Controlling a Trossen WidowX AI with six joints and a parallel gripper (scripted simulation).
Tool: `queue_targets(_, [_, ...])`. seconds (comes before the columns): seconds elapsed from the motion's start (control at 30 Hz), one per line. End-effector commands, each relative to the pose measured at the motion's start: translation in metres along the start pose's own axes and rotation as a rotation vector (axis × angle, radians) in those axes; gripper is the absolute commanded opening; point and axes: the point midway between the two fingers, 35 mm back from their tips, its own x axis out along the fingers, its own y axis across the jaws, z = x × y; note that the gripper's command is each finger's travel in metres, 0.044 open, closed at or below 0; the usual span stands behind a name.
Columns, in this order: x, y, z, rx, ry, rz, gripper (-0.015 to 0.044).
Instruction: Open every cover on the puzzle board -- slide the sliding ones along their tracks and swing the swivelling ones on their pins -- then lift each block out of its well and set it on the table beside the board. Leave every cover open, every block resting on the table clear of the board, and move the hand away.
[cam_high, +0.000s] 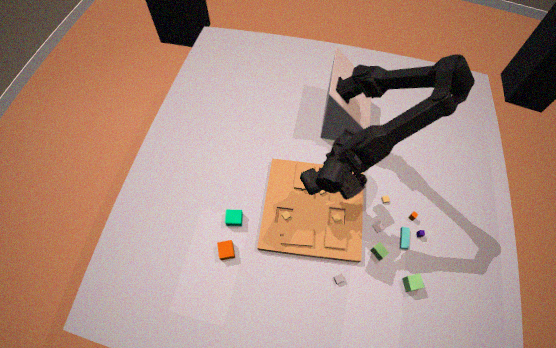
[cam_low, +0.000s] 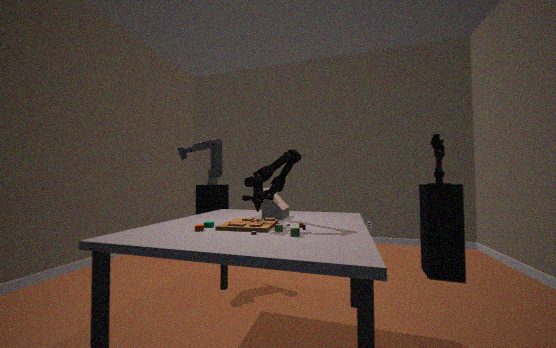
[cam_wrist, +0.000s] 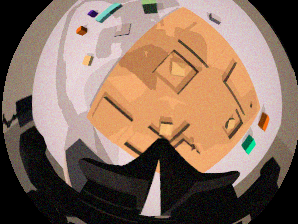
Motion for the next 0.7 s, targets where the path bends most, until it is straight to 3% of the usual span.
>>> queue_targets(0.0, [0.0,-0.011,-0.012,-0.032,-0.015,0.008,0.0])
queue_targets(0.67, [0.051,-0.01,-0.016,-0.037,-0.019,0.012,0.0])
